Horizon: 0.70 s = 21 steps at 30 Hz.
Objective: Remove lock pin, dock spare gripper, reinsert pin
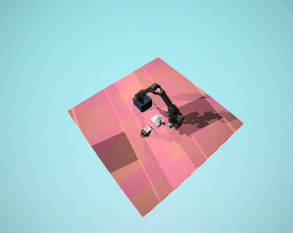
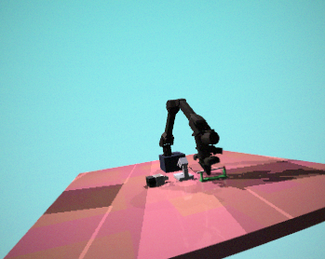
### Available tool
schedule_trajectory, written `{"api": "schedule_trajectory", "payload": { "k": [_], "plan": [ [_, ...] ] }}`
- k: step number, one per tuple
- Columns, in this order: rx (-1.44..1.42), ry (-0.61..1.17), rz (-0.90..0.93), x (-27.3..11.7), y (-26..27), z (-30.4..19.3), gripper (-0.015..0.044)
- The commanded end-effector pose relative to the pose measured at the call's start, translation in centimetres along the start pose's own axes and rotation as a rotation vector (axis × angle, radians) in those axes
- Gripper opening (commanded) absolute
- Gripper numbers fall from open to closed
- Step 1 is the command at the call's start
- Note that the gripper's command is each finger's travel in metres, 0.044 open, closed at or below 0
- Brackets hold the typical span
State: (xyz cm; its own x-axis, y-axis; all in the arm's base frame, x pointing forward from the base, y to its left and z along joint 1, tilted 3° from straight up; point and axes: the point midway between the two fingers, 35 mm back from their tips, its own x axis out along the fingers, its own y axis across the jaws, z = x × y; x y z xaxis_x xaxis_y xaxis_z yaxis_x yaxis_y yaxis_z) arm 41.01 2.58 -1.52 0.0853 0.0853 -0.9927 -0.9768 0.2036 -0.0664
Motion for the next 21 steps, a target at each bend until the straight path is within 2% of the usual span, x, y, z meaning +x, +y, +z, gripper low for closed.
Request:
{"api": "schedule_trajectory", "payload": {
  "k": [1,5,17,21],
  "plan": [
    [0.0,0.0,0.0,0.0,0.0,0.0,0.0],
    [0.0,0.0,0.0,0.0,0.0,0.0,0.0],
    [0.0,0.0,0.0,0.0,0.0,0.0,0.0315],
    [0.0,0.0,0.001,-1.2,0.1,0.1,0.042]
  ]
}}
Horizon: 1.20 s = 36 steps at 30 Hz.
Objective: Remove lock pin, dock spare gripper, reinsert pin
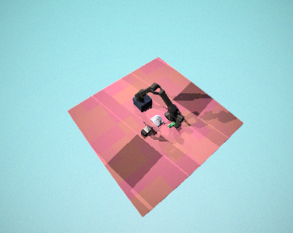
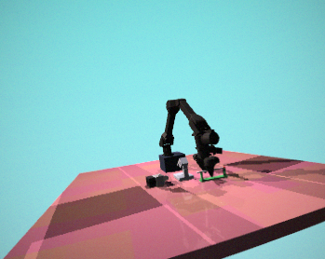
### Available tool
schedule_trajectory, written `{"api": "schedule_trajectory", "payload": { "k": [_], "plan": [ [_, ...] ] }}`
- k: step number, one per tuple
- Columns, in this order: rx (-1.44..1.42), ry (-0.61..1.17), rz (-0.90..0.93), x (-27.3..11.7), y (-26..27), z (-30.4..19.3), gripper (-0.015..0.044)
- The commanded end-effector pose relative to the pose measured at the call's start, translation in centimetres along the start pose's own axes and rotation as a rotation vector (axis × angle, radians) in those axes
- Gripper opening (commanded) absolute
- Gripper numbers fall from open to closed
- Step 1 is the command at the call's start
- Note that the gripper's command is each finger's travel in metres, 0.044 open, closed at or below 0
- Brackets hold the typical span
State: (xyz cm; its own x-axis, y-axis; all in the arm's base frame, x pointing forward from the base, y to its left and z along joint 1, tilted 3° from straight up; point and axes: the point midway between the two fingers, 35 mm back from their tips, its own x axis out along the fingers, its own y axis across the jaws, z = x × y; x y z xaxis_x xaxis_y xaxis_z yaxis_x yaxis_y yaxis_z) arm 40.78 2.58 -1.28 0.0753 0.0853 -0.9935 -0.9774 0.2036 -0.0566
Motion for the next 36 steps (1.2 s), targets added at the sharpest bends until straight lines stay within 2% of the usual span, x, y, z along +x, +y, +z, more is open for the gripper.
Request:
{"api": "schedule_trajectory", "payload": {
  "k": [1,36],
  "plan": [
    [0.0,-0.001,-0.003,-1.1,0.0,0.1,0.044],
    [0.002,0.014,0.058,-8.7,1.0,0.6,0.044]
  ]
}}
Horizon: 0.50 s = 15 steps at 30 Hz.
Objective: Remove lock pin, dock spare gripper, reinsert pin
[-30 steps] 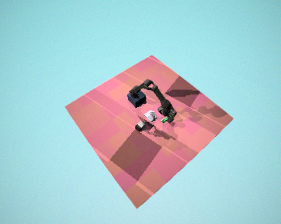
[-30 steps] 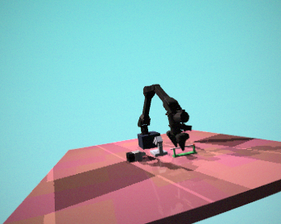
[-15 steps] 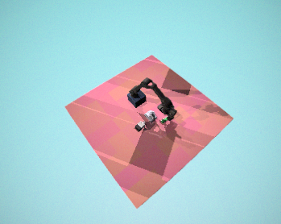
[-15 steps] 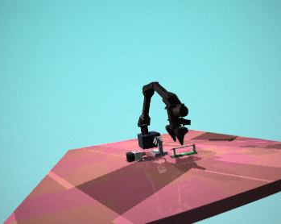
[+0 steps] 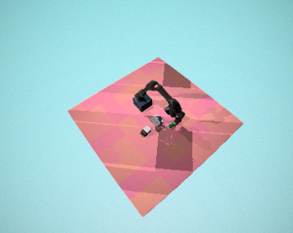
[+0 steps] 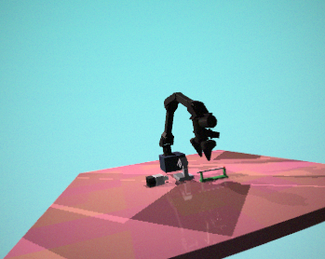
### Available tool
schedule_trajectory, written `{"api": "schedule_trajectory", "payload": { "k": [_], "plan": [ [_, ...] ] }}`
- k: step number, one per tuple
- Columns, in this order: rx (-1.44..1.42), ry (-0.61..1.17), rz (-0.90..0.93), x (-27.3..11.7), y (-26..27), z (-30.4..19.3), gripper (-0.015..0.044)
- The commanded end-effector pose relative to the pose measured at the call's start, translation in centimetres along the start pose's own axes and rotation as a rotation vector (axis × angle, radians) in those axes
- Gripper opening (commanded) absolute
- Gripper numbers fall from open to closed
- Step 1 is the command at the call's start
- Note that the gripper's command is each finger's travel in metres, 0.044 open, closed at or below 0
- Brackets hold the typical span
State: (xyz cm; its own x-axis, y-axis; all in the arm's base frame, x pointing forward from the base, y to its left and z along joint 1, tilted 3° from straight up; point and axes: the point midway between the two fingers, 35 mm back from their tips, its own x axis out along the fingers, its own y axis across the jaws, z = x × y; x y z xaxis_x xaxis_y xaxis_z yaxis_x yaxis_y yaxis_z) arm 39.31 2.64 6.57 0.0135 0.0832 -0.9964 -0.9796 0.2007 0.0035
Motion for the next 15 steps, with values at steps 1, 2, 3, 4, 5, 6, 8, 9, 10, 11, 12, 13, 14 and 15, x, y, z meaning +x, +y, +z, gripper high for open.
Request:
{"api": "schedule_trajectory", "payload": {
  "k": [1,2,3,4,5,6,8,9,10,11,12,13,14,15],
  "plan": [
    [0.0,0.0,-0.001,-1.1,0.1,0.1,0.044],
    [0.0,0.0,0.001,-1.3,0.1,0.1,0.044],
    [0.0,0.001,0.003,-0.4,0.1,0.0,0.044],
    [0.0,0.001,0.003,-0.6,0.1,0.0,0.044],
    [0.0,0.001,0.003,-0.8,0.1,0.1,0.044],
    [0.0,0.001,0.003,-1.2,0.1,0.1,0.044],
    [0.0,0.001,0.003,-2.2,0.1,0.2,0.044],
    [0.0,0.001,0.003,-2.9,0.1,0.3,0.044],
    [0.0,0.001,0.003,-3.7,0.2,0.4,0.044],
    [0.0,0.001,0.003,-4.5,0.3,0.5,0.044],
    [0.0,0.001,0.003,-5.4,0.4,0.5,0.044],
    [0.0,0.001,0.003,-6.0,0.5,0.6,0.044],
    [0.0,0.001,0.003,-6.4,0.6,0.6,0.044],
    [0.0,0.001,0.003,-6.6,0.6,0.6,0.044]
  ]
}}
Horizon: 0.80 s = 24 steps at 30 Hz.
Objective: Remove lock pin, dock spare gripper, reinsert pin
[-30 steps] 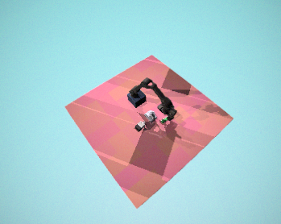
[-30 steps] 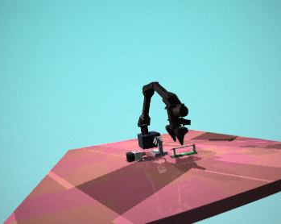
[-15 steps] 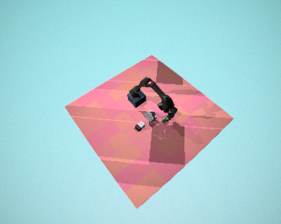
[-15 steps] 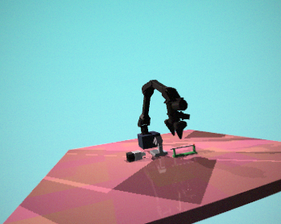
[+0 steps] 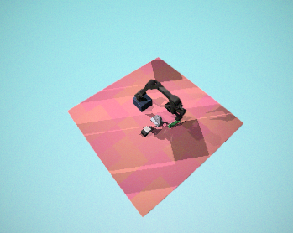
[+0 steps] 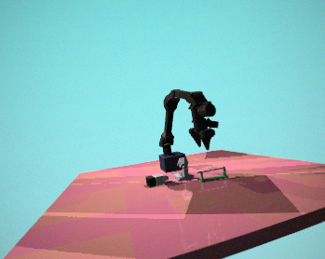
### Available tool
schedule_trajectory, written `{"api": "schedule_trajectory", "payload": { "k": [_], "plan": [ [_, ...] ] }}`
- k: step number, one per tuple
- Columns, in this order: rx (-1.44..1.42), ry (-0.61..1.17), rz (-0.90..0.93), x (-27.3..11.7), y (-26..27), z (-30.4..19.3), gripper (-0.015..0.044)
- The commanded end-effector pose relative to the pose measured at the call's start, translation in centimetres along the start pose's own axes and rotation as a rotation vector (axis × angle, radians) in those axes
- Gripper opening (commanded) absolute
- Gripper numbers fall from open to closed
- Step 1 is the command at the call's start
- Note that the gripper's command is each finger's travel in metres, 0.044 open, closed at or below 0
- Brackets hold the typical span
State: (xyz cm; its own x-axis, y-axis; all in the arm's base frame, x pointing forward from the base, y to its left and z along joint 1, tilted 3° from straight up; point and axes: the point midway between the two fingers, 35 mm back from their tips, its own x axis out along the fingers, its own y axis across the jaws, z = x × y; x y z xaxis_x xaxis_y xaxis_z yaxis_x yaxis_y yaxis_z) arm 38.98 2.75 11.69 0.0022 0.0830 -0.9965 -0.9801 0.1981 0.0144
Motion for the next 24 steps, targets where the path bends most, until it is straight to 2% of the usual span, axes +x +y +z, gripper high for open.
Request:
{"api": "schedule_trajectory", "payload": {
  "k": [1,3,10,19,24],
  "plan": [
    [0.002,-0.002,-0.008,-1.5,0.2,0.1,0.044],
    [-0.009,-0.009,0.004,-0.5,-0.1,-1.0,0.044],
    [-0.09,-0.136,0.074,0.1,1.0,-11.9,0.044],
    [-0.176,-0.356,0.004,0.4,6.4,-24.3,0.044],
    [-0.194,-0.392,-0.029,0.4,7.4,-26.1,0.044]
  ]
}}
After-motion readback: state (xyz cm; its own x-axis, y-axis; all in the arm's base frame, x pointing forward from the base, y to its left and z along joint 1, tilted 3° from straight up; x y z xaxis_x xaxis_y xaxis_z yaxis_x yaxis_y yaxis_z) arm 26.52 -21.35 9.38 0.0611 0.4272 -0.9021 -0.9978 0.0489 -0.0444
